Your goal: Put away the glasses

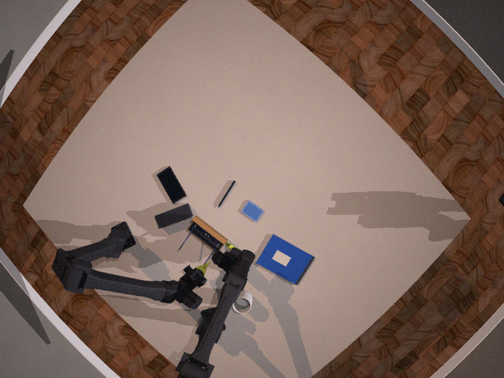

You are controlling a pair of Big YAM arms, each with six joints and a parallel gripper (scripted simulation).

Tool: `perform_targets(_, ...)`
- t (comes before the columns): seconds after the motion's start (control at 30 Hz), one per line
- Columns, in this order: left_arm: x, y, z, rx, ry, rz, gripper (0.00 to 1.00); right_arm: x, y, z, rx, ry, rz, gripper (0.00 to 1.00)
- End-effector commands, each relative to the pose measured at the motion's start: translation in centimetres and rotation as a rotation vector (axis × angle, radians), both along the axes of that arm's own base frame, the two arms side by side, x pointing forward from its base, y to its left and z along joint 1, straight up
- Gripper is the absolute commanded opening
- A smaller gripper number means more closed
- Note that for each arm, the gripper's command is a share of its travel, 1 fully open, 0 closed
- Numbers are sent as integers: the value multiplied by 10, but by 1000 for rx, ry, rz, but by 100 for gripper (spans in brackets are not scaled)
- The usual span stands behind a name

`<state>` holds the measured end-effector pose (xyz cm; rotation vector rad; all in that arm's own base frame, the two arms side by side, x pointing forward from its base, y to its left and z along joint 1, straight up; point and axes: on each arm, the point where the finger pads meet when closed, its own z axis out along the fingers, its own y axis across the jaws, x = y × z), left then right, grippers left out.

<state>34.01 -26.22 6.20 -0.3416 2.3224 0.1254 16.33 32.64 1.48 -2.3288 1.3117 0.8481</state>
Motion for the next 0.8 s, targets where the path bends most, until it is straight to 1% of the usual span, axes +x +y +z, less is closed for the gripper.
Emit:
perform_targets(0.0, 15, -7, 24, -62, -24, 39, 0, 7, -1, -4, -28, 26, -32, 57)
perform_targets(0.1, 14, -4, 19, -57, -4, 48, 0, 7, -1, -4, -28, 26, -32, 57)
perform_targets(0.27, 13, -2, 24, -74, 12, 64, 0, 7, -1, -4, -28, 26, -32, 57)
perform_targets(0.3, 12, -2, 20, -67, 22, 67, 0, 7, -1, -4, -28, 26, -32, 57)
perform_targets(0.37, 12, -2, 20, -67, 22, 67, 0, 7, -1, -4, -28, 26, -32, 57)
perform_targets(0.4, 5, 2, 11, -48, 42, 62, 0, 7, -1, -4, -28, 26, -32, 57)
perform_targets(0.47, 12, 0, 23, -78, 32, 76, 0, 7, -1, -4, -28, 26, -32, 57)
perform_targets(0.5, 11, 0, 24, -83, 35, 79, 0, 7, -1, -4, -28, 26, -32, 57)
perform_targets(0.6, 10, 3, 24, -87, 52, 90, 0, 7, -1, -4, -28, 26, -32, 57)
perform_targets(0.7, 6, 8, 15, -74, 81, 102, 0, 7, -1, -4, -28, 26, -32, 57)
perform_targets(0.77, 7, 8, 22, -91, 82, 109, 0, 7, -1, -4, -28, 26, -32, 57)
